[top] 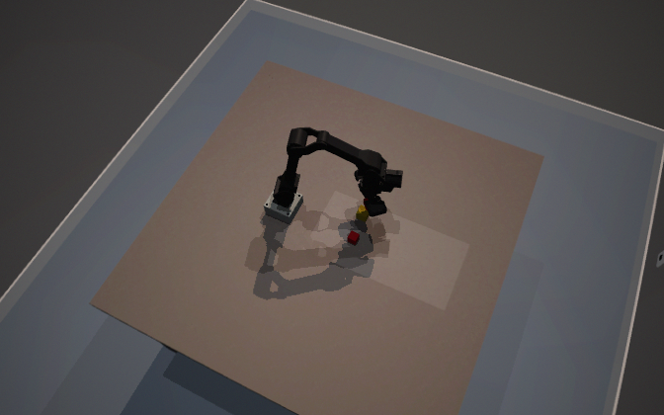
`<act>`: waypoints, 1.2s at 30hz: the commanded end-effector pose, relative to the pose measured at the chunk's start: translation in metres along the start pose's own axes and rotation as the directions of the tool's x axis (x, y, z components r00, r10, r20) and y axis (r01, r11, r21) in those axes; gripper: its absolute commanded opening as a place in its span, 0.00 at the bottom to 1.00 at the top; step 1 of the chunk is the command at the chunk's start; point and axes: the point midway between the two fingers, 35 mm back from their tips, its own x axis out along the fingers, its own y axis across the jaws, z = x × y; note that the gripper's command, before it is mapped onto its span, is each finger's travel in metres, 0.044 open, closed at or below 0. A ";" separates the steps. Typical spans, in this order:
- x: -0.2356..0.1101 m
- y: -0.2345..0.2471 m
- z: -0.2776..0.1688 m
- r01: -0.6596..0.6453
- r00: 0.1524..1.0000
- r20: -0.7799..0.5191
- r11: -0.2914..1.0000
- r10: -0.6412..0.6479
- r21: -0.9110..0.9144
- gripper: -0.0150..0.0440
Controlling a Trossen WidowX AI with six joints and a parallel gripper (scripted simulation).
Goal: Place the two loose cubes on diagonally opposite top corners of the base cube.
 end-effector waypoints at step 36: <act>0.026 0.000 0.000 0.004 1.000 0.001 1.000 -0.004 -0.005 0.43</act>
